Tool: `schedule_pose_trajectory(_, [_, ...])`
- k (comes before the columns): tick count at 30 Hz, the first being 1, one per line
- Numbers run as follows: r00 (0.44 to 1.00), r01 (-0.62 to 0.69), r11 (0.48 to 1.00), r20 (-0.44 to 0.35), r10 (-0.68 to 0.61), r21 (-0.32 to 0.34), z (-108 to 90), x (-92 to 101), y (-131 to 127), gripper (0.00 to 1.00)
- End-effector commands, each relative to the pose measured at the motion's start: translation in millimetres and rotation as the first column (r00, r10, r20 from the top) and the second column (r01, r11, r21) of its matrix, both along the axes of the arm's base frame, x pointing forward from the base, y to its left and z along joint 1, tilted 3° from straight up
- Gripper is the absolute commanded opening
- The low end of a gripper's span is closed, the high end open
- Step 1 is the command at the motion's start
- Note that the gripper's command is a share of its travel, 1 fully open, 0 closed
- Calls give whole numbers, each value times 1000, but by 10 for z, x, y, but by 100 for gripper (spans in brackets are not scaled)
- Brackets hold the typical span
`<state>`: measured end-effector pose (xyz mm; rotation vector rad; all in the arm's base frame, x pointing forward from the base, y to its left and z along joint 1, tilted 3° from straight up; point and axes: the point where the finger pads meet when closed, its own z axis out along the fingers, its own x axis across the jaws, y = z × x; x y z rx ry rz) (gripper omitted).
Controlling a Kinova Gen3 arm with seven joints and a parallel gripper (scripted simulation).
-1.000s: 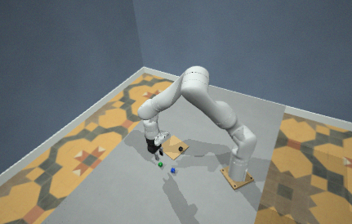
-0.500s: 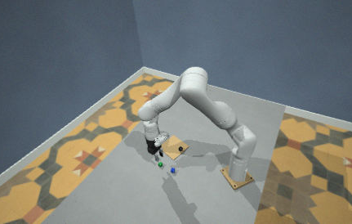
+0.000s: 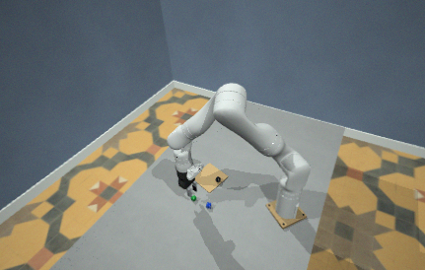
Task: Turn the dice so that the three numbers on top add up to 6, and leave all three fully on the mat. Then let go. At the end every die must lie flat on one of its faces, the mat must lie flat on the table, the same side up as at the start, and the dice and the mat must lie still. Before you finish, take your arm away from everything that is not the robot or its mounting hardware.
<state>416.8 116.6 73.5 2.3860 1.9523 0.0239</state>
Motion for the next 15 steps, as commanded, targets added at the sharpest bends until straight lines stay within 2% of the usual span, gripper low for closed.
schedule_pose_trajectory(1, [1000, 3, 1000, -4, -3, -4, -38, -7, -22, 70])
schedule_pose_trajectory(15, [1000, 3, 1000, -4, -3, -4, -205, -2, -27, 70])
